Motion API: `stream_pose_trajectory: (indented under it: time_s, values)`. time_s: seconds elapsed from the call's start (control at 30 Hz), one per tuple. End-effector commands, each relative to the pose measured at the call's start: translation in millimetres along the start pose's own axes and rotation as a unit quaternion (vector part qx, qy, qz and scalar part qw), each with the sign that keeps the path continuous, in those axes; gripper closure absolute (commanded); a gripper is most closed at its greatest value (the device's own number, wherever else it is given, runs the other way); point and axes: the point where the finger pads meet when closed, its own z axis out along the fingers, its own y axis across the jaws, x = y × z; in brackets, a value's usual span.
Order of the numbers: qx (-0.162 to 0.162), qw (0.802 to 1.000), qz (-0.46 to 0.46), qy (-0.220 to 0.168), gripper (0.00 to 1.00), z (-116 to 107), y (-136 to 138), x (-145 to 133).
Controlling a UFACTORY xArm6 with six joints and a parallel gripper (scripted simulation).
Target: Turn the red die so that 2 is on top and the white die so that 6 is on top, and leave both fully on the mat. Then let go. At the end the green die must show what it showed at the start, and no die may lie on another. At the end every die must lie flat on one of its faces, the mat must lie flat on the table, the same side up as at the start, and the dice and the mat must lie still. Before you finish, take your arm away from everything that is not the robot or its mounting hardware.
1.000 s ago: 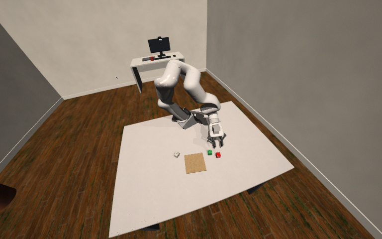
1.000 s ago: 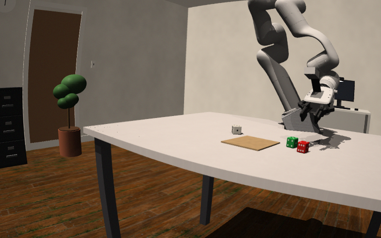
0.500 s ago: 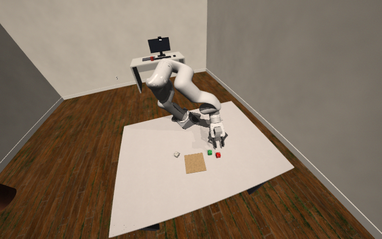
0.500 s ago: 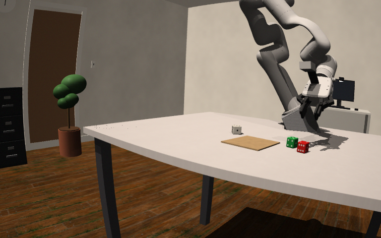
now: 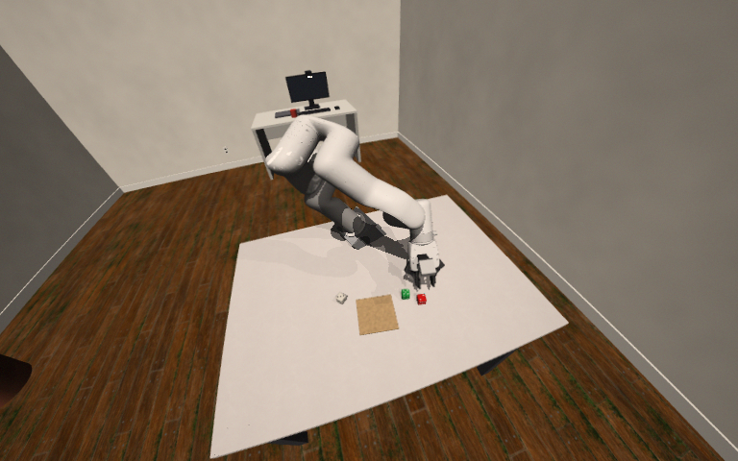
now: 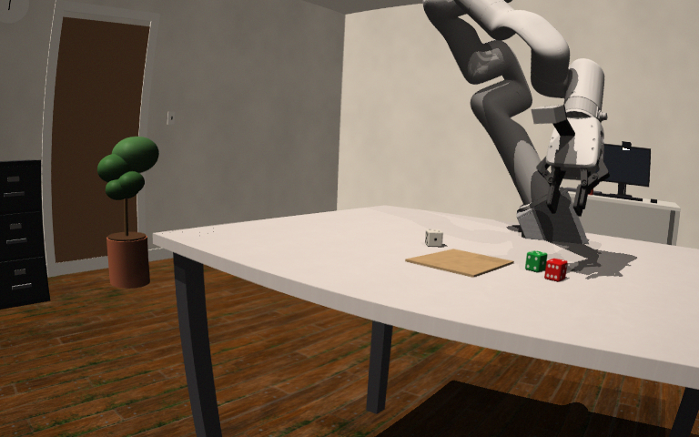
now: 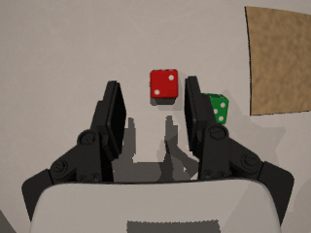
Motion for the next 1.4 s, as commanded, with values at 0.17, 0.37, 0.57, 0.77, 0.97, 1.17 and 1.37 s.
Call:
stream_pose_trajectory:
  time_s: [0.17,0.37,0.57,0.77,0.97,1.17,1.37]
  values:
    - [-0.015,0.99,-0.005,-0.14,0.53,2.0,2.0,12.0]
    - [-0.021,0.98,-0.005,-0.198,0.53,1.7,3.0,18.6]
    - [-0.022,0.967,-0.004,-0.255,0.53,2.1,3.1,25.7]
    - [-0.021,0.965,-0.004,-0.262,0.0,1.8,2.8,26.5]
    - [-0.021,0.965,-0.004,-0.262,0.0,1.8,2.8,26.5]
    - [-0.02,0.965,-0.008,-0.262,0.0,2.0,2.8,26.3]
    - [-0.003,0.962,-0.07,-0.263,0.0,3.4,2.9,23.9]
